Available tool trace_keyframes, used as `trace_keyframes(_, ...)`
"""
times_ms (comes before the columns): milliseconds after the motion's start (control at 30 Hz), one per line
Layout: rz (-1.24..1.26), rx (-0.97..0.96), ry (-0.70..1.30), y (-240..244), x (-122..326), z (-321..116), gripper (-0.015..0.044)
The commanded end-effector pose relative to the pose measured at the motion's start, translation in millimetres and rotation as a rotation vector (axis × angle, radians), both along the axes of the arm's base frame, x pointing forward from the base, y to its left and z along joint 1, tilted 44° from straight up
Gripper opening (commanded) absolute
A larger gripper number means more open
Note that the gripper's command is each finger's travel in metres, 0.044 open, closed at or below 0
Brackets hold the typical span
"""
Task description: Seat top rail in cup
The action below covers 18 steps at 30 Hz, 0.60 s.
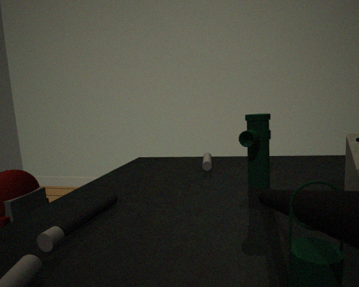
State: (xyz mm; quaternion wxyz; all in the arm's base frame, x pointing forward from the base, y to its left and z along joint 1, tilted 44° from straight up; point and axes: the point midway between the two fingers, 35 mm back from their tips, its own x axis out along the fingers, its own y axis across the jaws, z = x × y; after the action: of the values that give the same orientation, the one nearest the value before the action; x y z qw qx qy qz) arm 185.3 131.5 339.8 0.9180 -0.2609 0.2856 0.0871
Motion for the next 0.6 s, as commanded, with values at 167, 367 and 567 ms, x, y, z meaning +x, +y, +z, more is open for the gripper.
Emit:
trace_keyframes(167, -0.099, -0.051, 0.307, -35, 36, -66, 0.0440)
trace_keyframes(367, -0.153, 0.017, 0.497, -68, 52, -105, 0.0440)
trace_keyframes(567, -0.176, 0.106, 0.594, -102, 70, -125, 0.0440)
